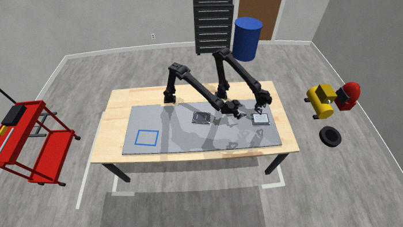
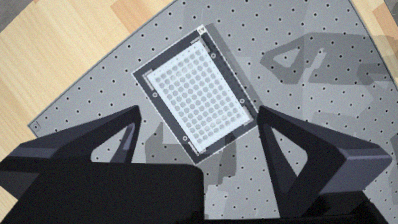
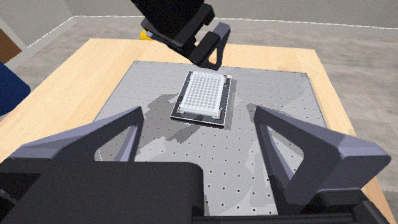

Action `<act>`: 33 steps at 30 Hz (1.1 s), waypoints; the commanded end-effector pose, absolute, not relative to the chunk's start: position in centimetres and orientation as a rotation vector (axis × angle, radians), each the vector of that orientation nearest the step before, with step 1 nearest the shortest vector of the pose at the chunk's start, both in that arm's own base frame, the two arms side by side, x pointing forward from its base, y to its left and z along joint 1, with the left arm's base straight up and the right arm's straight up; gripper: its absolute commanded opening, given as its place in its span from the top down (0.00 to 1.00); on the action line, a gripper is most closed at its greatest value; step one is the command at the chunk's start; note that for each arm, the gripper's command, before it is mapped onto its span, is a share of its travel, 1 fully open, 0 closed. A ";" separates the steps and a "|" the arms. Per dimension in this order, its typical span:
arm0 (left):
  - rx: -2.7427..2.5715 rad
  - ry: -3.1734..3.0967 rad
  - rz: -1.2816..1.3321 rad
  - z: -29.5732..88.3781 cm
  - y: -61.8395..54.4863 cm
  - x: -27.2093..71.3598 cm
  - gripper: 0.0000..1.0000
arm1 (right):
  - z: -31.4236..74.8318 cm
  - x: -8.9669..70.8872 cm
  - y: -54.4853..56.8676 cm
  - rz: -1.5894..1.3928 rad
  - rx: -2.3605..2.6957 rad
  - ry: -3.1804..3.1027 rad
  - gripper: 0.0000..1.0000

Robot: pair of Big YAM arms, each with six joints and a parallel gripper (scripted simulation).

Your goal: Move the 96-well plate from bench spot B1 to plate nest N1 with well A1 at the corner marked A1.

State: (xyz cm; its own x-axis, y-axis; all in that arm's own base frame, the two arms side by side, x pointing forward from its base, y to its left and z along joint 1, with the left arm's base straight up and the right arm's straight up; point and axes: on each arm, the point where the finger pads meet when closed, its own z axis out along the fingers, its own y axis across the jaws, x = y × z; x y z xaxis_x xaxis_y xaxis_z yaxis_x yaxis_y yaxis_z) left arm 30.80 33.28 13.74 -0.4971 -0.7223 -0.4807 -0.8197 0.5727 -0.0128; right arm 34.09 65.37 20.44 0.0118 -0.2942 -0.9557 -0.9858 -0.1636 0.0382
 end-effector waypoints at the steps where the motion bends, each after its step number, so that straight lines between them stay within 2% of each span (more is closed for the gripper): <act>1: -0.998 2.331 0.360 15.6 34.3 30.9 0.00 | 26.1 34.3 67.3 1.177 -1.529 1.219 0.00; 33: -1.011 2.311 0.340 15.9 34.4 31.8 0.00 | 26.1 34.3 67.3 1.177 -1.529 1.219 0.00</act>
